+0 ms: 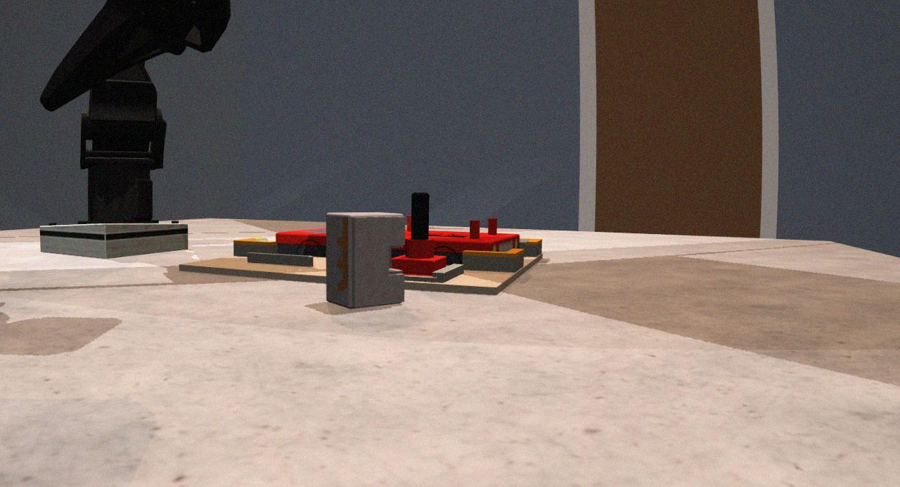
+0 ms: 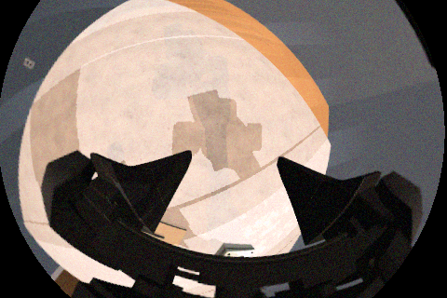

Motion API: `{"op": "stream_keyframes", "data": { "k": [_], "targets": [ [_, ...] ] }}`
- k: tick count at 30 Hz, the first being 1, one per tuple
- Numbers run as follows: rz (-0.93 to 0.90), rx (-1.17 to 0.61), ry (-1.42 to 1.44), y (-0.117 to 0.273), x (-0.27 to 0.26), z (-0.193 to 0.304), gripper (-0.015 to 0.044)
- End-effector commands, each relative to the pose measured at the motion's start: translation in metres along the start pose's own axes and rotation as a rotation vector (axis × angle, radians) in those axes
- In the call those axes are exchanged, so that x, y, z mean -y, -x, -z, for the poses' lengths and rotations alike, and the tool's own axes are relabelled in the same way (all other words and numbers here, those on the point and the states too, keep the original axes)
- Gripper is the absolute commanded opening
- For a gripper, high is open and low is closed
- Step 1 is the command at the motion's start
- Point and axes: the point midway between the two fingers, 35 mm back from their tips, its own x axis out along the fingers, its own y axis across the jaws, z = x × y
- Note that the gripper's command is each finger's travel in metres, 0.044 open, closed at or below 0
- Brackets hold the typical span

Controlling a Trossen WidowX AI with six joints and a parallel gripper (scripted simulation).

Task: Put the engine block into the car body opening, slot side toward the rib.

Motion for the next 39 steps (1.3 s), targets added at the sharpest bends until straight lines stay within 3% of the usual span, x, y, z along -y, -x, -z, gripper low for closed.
{"op": "stream_keyframes", "data": {
  "k": [1, 39],
  "targets": [
    [-0.019, -0.025, -0.13, 0.0, 0.0, 0.0, 0.044],
    [-0.025, -0.315, -1.374, 0.01, 0.008, -0.001, 0.044]
  ]
}}
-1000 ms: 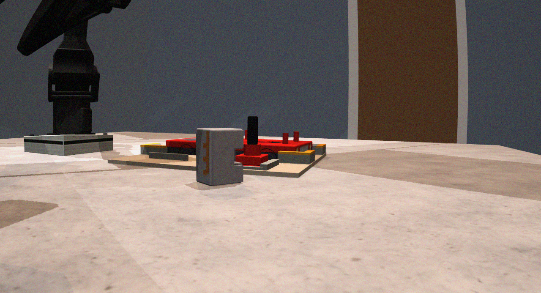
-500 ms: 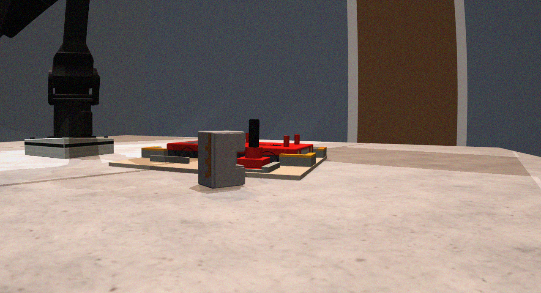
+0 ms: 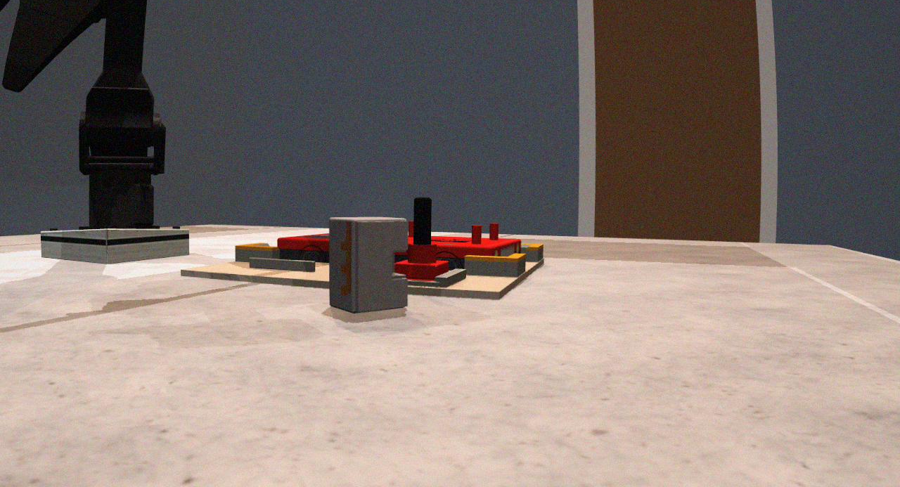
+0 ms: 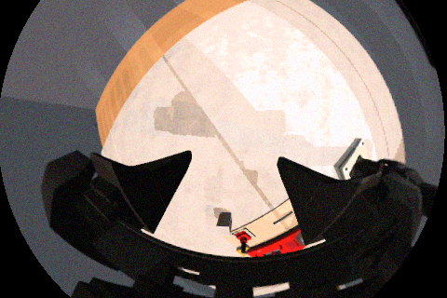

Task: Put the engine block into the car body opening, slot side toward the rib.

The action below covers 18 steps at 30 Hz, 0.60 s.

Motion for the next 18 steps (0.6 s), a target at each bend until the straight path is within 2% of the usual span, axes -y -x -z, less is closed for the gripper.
{"op": "stream_keyframes", "data": {
  "k": [1, 18],
  "targets": [
    [0.015, -0.027, -0.134, 0.0015, 0.0001, -0.0004, 0.044],
    [0.104, -0.11, -0.704, 0.01, 0.0023, -0.0028, 0.044]
  ]
}}
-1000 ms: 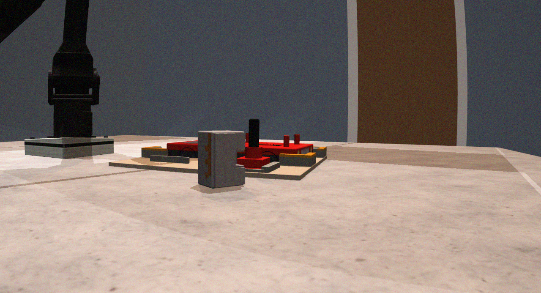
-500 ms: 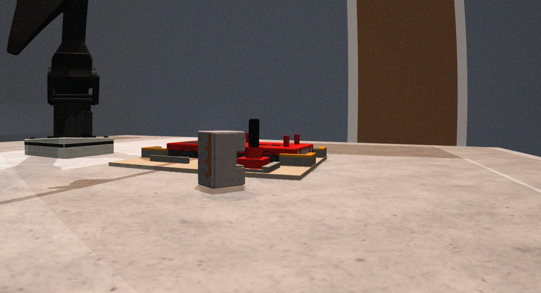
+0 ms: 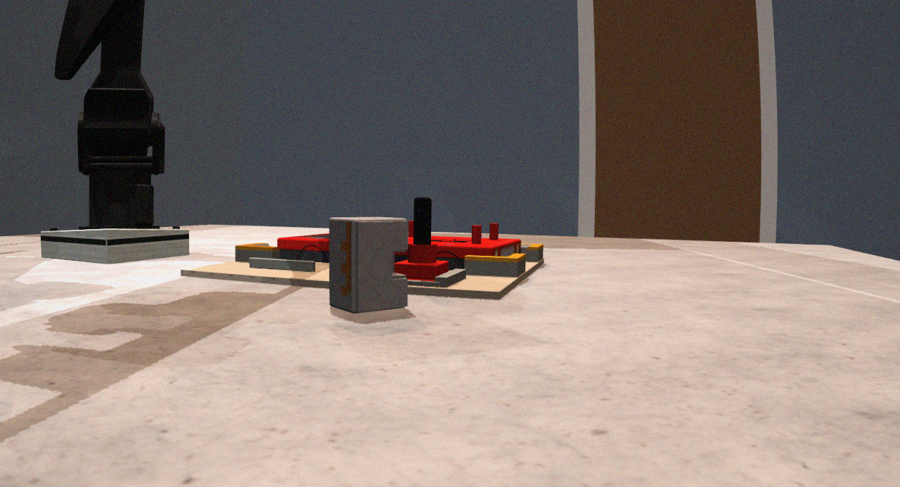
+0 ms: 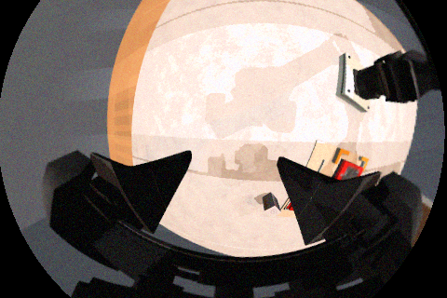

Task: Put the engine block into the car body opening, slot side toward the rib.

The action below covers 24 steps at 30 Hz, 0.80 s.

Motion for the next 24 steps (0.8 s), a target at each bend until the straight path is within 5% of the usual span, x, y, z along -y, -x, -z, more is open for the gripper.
{"op": "stream_keyframes", "data": {
  "k": [1, 24],
  "targets": [
    [0.027, -0.016, -0.135, 0.002, 0.0, 0.0, 0.044],
    [0.156, -0.043, -0.761, 0.014, 0.002, -0.003, 0.044]
  ]
}}
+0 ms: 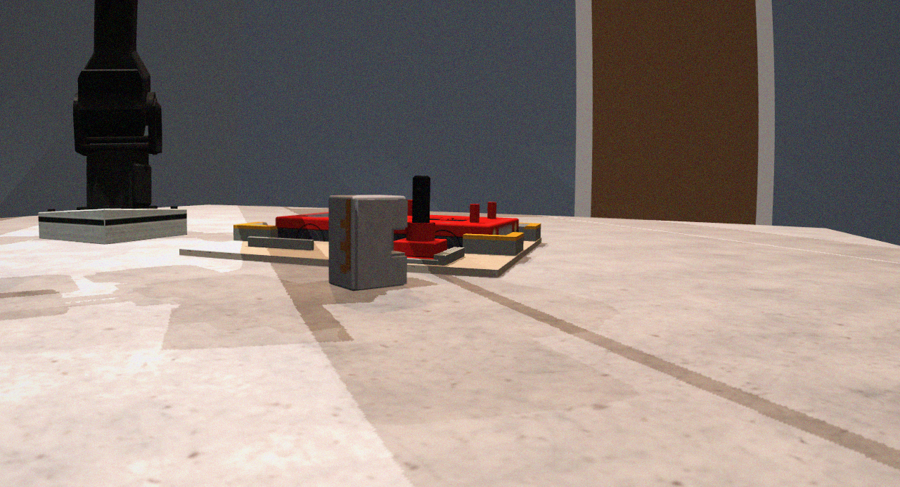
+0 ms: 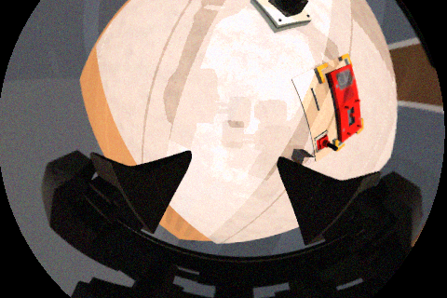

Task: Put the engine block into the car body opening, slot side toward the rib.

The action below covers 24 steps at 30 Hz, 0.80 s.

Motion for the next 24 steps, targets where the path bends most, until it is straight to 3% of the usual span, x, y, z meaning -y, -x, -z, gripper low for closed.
{"op": "stream_keyframes", "data": {
  "k": [1, 24],
  "targets": [
    [0.009, 0.0, -0.027, 0.001, 0.001, 0.0, 0.044],
    [0.009, -0.006, 0.72, 0.0, 0.019, 0.012, 0.044]
  ]
}}
